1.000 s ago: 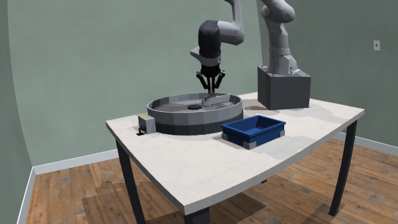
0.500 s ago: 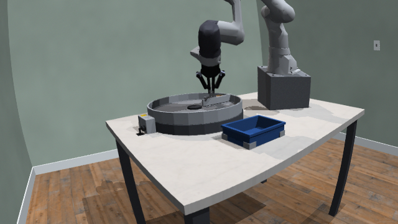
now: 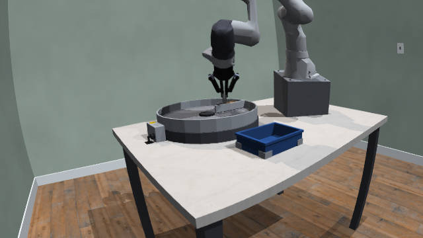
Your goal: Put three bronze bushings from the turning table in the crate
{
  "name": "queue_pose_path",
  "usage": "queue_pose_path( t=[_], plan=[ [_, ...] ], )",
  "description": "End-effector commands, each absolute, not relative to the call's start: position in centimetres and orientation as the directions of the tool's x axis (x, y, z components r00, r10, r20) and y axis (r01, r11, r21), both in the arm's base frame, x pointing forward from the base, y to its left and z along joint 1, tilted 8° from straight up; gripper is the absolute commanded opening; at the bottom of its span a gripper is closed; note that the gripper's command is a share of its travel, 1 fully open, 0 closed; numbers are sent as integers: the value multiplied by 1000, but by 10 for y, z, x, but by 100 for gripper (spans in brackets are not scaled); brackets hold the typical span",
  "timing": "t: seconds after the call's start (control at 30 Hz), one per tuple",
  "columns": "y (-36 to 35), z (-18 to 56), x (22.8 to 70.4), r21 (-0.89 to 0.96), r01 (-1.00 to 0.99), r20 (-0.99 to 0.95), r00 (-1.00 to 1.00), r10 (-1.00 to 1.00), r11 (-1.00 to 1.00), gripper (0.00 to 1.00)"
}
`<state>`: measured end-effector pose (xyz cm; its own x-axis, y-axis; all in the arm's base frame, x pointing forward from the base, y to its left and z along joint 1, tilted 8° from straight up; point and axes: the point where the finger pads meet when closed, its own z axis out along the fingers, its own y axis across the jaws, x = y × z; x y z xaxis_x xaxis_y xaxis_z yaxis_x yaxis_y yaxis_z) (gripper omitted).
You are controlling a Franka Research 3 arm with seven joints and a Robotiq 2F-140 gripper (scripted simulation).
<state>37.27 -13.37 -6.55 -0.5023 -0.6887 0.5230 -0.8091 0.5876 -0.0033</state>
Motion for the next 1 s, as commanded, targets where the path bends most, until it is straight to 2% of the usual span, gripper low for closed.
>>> queue_pose_path(
  t=[0.0, 0.43, 0.97],
  plan=[
    [-135, -53, 372, 1, -811, 523, -498, -692, 585, 0],
    [-140, -12, 369, 1, -811, 523, -498, -692, 585, 0],
    [-140, -10, 369, 1, -811, 523, -498, -692, 585, 0]
  ],
)
